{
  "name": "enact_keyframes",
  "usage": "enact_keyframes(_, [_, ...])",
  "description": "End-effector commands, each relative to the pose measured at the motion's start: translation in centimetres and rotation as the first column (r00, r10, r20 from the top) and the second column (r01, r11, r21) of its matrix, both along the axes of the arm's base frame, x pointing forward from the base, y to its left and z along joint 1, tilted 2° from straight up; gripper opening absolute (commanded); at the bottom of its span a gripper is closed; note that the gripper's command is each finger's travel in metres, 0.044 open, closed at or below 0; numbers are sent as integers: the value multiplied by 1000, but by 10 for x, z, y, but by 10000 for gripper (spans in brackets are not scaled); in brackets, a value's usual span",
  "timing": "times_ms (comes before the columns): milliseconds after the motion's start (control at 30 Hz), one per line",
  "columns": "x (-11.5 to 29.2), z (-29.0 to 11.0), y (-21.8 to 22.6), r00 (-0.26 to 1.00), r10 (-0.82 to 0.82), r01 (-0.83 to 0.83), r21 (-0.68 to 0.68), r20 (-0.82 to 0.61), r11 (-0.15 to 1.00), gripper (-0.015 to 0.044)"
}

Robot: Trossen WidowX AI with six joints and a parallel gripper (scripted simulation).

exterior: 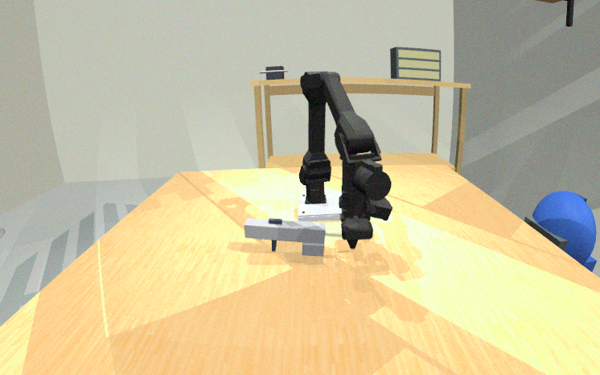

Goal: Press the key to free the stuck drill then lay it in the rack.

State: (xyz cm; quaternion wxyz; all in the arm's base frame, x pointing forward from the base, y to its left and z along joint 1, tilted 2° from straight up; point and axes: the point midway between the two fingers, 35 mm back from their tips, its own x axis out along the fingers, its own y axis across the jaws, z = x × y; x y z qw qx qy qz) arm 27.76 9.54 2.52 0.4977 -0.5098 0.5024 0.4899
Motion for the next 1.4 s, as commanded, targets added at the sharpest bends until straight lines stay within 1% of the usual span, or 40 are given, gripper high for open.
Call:
enact_keyframes(0, [1,0,8,1000,-1,1,4,1,1000,0])
enact_keyframes(1200, [1,-3,59,1000,-1,1,9,1,1000,0])
enact_keyframes(1367, [0,0,54,1000,-1,1,8,0,1000,0])
